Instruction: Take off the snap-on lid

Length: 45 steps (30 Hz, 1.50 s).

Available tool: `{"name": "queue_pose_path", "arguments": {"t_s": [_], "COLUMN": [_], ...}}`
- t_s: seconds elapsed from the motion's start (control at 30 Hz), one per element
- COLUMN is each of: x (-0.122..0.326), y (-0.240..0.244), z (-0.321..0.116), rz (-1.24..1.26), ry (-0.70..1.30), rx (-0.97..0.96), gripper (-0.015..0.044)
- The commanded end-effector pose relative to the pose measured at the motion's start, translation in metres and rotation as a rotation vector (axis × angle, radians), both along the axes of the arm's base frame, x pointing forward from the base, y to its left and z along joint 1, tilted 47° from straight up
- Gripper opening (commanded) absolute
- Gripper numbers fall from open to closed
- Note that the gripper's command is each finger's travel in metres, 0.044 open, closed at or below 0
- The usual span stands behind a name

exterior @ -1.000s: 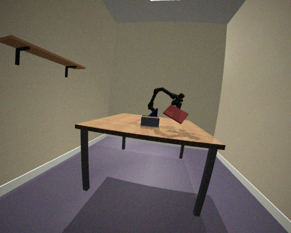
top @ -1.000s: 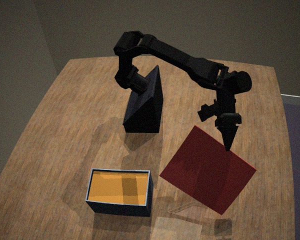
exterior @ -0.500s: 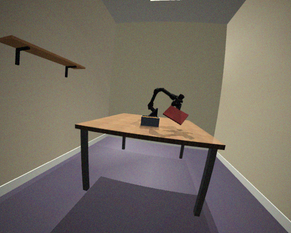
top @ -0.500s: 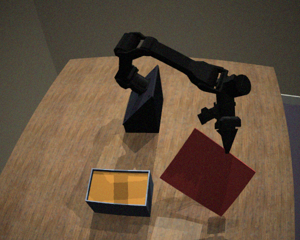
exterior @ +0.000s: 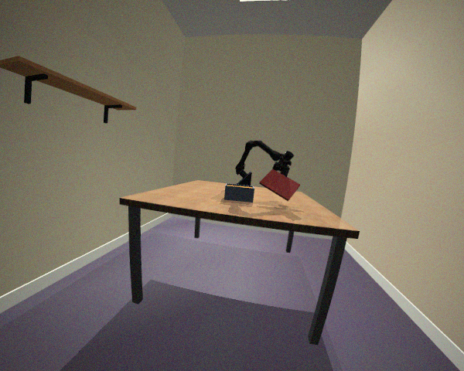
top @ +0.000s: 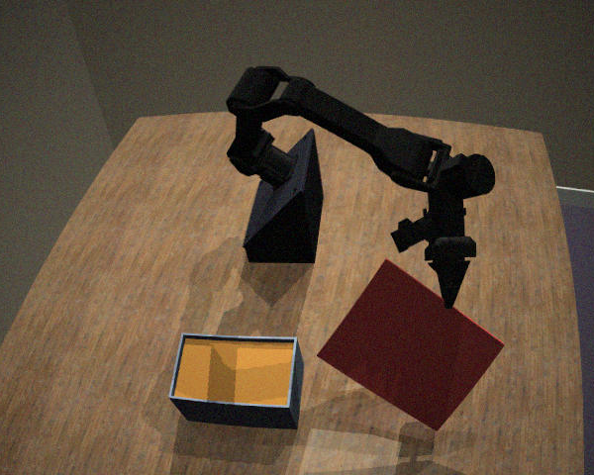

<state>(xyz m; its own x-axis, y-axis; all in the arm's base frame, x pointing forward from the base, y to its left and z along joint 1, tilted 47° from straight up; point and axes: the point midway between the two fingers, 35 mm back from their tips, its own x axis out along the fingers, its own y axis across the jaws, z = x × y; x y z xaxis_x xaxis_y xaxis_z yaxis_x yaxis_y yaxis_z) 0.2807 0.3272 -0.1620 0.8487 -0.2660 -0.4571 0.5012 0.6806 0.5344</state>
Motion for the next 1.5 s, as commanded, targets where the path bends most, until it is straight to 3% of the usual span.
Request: {"name": "queue_pose_path", "arguments": {"t_s": [0.0,1.47], "x": [0.001,0.006], "y": [-0.003,-0.028], "z": [-0.003,-0.027], "rz": [0.002,0.002], "ry": [-0.001,-0.002], "rx": [-0.006,-0.007], "gripper": [0.0000,0.0000]}}
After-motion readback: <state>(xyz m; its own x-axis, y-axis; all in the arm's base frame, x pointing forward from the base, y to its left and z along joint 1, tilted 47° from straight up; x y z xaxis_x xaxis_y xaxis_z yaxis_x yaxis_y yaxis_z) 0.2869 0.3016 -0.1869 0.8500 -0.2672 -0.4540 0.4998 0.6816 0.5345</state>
